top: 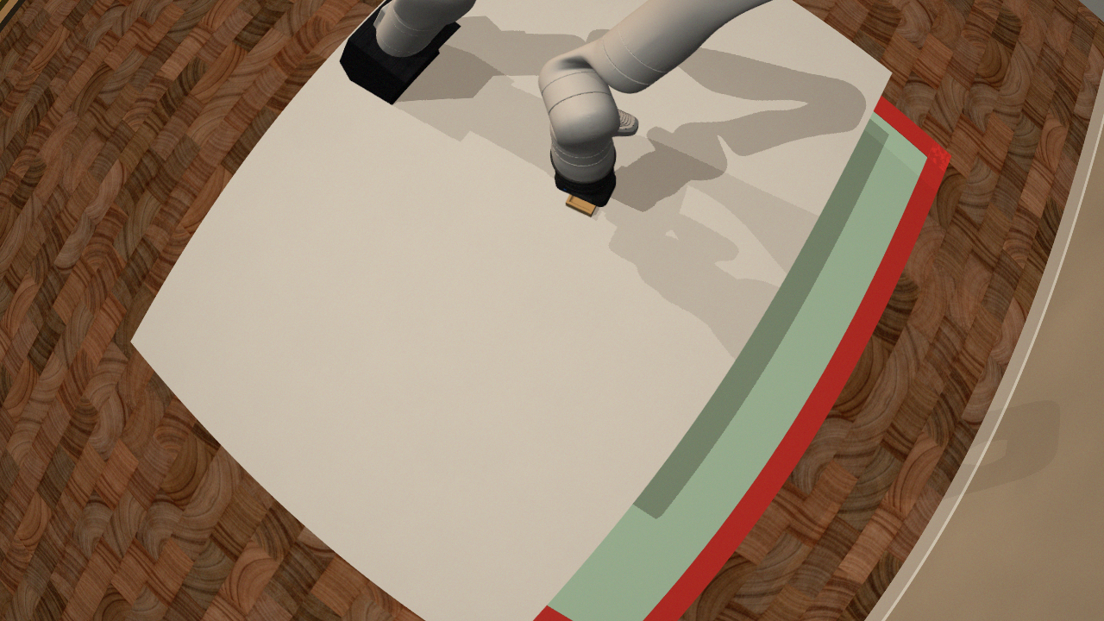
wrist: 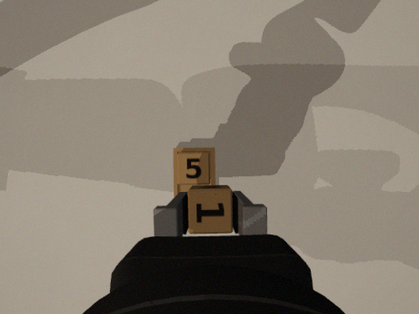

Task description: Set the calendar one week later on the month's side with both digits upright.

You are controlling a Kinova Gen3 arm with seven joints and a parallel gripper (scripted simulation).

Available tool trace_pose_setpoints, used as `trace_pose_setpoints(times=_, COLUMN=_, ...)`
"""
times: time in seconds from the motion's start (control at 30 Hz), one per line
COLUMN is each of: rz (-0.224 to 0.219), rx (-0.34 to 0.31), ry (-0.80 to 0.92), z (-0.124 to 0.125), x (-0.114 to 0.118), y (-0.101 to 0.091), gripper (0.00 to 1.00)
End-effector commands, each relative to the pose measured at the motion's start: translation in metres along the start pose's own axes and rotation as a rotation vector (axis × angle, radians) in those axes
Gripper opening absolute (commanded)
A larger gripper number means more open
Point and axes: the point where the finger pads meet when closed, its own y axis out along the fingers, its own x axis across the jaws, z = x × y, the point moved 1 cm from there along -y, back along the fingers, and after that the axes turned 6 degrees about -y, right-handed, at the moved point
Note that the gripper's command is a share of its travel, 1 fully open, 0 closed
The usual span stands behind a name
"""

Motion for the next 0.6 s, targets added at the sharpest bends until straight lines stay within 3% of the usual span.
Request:
trace_pose_setpoints(times=0.0, rz=0.036, rx=-0.008, ry=0.003, z=-0.004, x=-0.013, y=0.013, gripper=0.57)
trace_pose_setpoints(times=0.2, rz=0.036, rx=-0.008, ry=0.003, z=-0.004, x=-0.014, y=0.024, gripper=0.57)
trace_pose_setpoints(times=0.57, rz=0.036, rx=-0.008, ry=0.003, z=-0.004, x=-0.014, y=0.025, gripper=0.57)
